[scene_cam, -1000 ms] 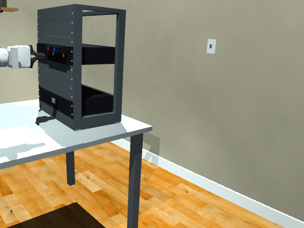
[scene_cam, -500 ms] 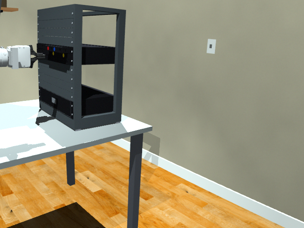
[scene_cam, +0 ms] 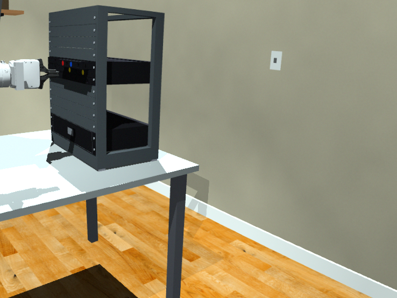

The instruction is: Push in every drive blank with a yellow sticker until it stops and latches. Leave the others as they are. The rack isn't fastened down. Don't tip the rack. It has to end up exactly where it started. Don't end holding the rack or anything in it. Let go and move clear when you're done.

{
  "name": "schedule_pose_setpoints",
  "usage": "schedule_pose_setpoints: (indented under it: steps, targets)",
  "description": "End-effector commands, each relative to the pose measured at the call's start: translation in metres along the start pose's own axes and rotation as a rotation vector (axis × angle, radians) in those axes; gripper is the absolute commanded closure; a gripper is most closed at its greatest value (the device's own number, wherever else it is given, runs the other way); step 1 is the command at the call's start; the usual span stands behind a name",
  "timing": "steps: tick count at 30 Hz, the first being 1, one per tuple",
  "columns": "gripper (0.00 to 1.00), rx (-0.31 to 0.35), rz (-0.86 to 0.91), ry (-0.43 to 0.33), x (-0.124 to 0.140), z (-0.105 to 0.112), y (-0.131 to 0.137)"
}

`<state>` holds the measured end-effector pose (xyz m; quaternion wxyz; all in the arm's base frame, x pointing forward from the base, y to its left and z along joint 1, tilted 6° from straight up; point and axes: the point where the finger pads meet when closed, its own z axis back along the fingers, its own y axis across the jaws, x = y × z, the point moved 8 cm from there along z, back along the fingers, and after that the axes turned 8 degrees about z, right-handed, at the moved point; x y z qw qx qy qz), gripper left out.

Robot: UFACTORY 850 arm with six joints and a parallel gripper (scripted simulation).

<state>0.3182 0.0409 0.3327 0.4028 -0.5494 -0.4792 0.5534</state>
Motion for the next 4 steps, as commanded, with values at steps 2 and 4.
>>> schedule_pose_setpoints:
  steps: [2, 4]
  targets:
    - [1.00, -0.001, 0.000, 0.000, 0.0000, -0.0003, -0.0004]
    - [1.00, -0.001, 0.000, 0.000, 0.0000, -0.0003, -0.0004]
